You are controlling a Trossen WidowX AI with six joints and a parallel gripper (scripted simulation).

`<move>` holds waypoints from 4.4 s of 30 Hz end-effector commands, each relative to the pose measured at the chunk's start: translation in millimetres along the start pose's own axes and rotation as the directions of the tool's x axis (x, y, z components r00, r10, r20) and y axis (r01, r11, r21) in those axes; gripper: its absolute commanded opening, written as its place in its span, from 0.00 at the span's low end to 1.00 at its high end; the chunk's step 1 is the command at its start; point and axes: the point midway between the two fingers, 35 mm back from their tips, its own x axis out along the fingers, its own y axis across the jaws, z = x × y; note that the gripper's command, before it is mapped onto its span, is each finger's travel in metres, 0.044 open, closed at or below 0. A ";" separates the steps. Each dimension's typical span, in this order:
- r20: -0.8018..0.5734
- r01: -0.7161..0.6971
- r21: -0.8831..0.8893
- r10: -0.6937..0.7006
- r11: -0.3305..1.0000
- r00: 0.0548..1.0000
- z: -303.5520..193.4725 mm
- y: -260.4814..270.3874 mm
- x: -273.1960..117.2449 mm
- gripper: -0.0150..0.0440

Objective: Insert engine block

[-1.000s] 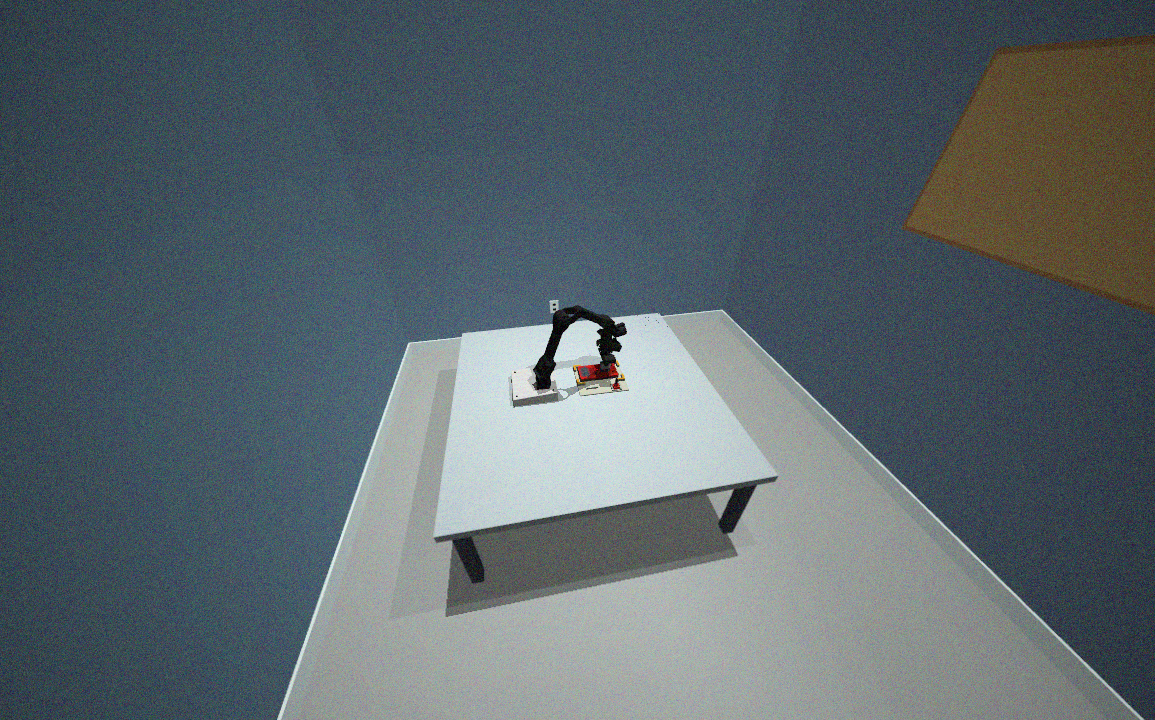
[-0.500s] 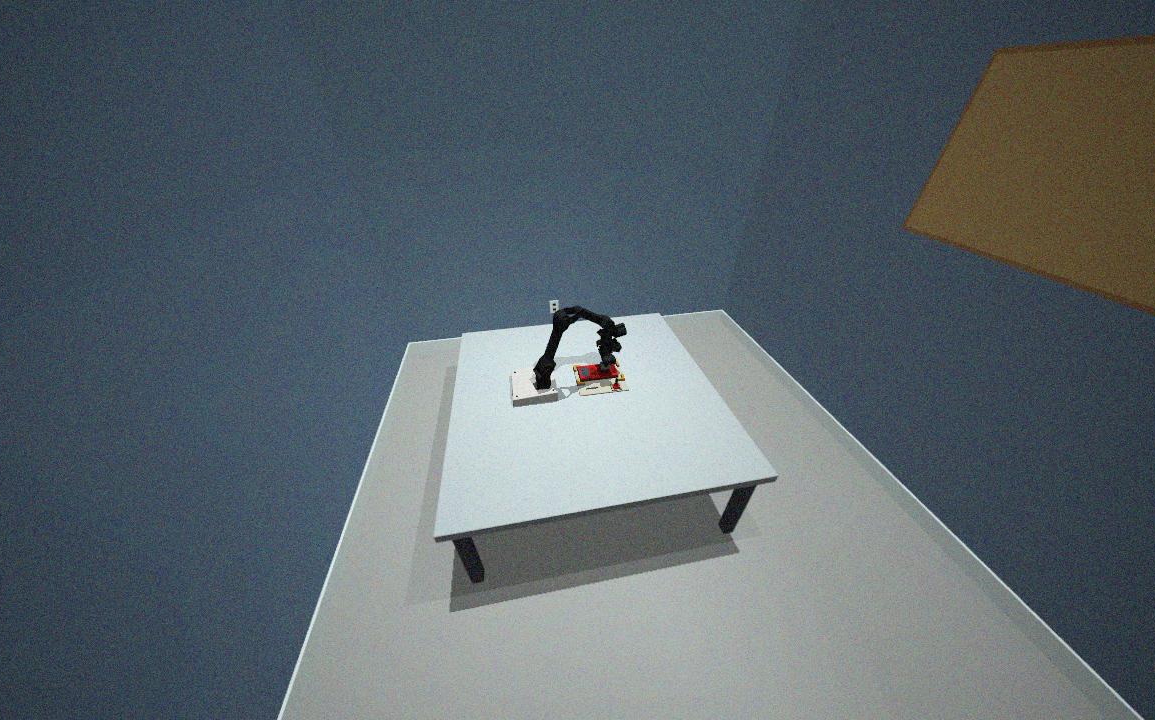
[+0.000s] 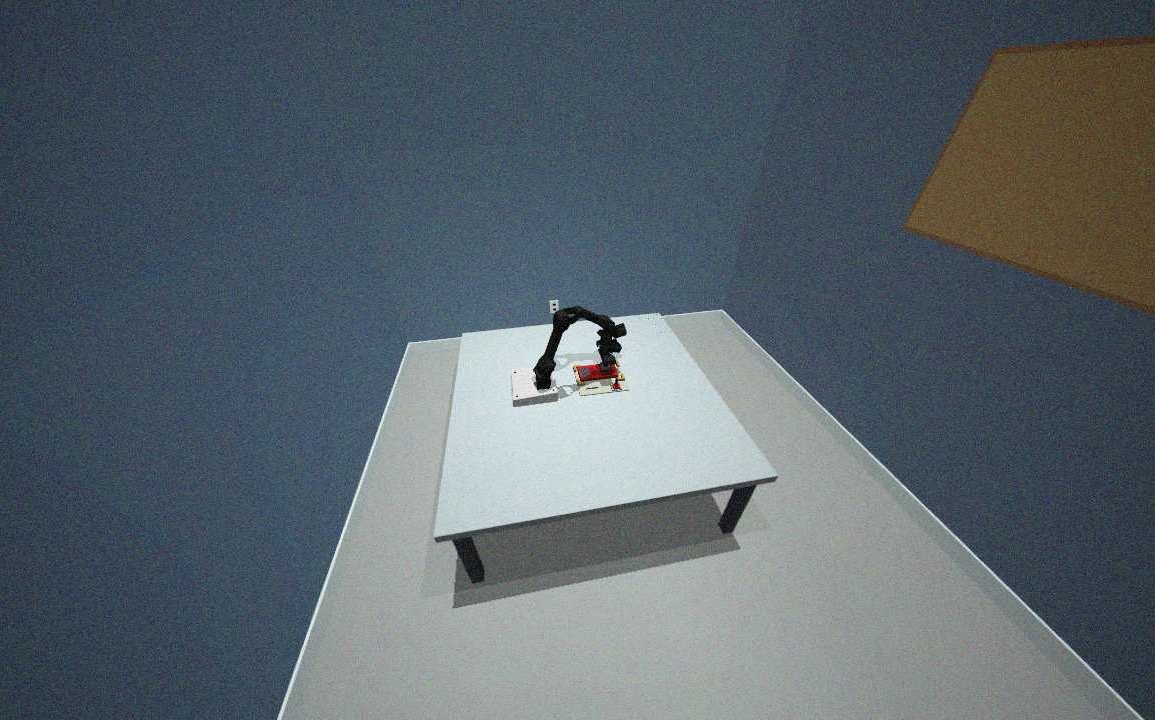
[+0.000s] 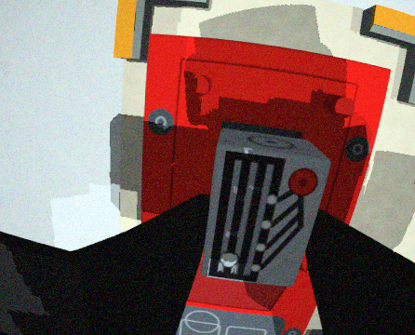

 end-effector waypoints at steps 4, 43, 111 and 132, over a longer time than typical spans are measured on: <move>-0.006 -0.002 -0.004 0.002 1.000 1.000 -0.6 0.4 3.1 0.52; -0.006 -0.002 -0.007 0.002 1.000 1.000 -0.6 0.4 9.4 0.52; -0.001 0.000 -0.002 0.000 1.000 1.000 0.1 0.0 11.8 1.00; -0.006 -0.002 -0.008 0.002 1.000 1.000 -0.1 -0.2 2.1 0.47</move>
